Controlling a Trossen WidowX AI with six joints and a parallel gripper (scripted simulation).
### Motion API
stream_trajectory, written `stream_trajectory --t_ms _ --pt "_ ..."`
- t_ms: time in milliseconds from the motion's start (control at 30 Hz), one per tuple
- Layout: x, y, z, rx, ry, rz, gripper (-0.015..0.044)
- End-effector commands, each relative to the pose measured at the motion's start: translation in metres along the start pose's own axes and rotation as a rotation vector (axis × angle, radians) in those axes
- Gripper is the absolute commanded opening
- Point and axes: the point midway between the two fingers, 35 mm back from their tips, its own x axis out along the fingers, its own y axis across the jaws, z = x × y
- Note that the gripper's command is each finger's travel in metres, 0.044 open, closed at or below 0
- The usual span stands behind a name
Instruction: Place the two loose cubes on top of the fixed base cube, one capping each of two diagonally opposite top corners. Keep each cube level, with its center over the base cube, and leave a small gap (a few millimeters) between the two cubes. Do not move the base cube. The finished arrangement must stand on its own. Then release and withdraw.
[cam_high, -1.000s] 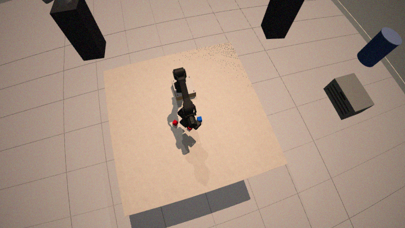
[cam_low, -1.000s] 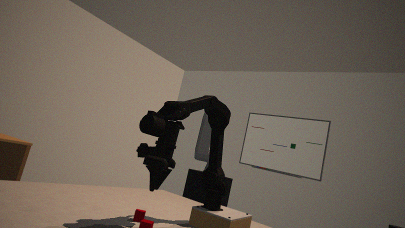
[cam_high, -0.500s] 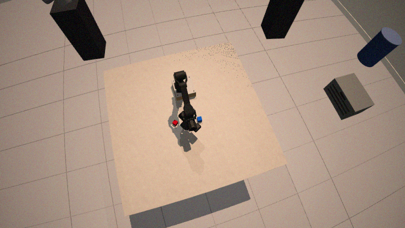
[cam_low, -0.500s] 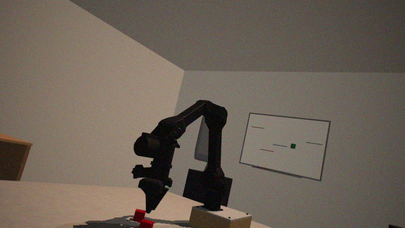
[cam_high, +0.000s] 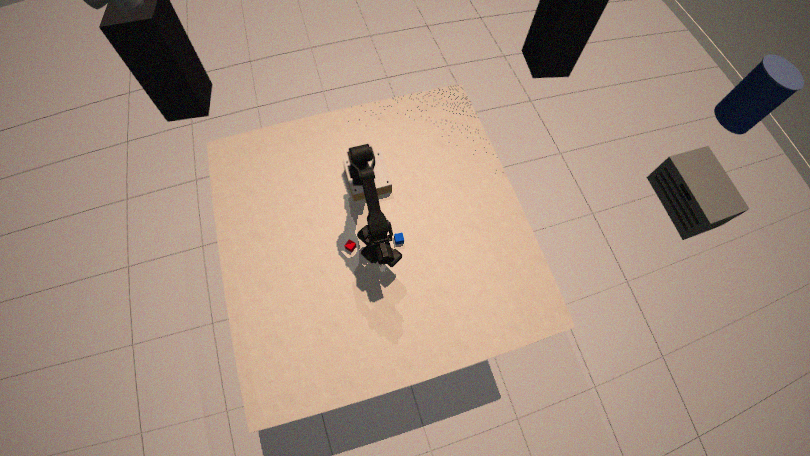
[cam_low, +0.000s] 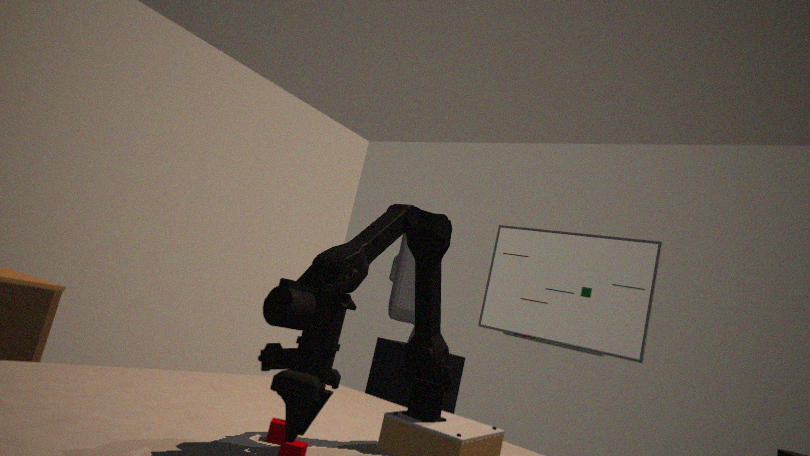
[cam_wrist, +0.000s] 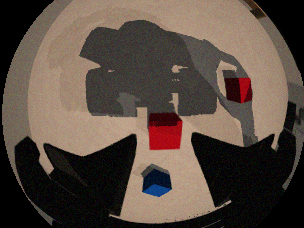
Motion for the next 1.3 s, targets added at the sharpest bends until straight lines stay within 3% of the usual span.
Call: stream_trajectory --t_ms 0,367,567,1267 --pt "0.008 -0.001 -0.001 0.002 0.007 -0.002 0.0265" --pt "0.023 -0.001 -0.002 0.002 0.007 -0.003 0.0265" --pt "0.023 -0.001 -0.002 0.002 0.007 -0.003 0.0107" --pt "-0.027 0.003 0.001 0.002 0.007 -0.002 0.0105"
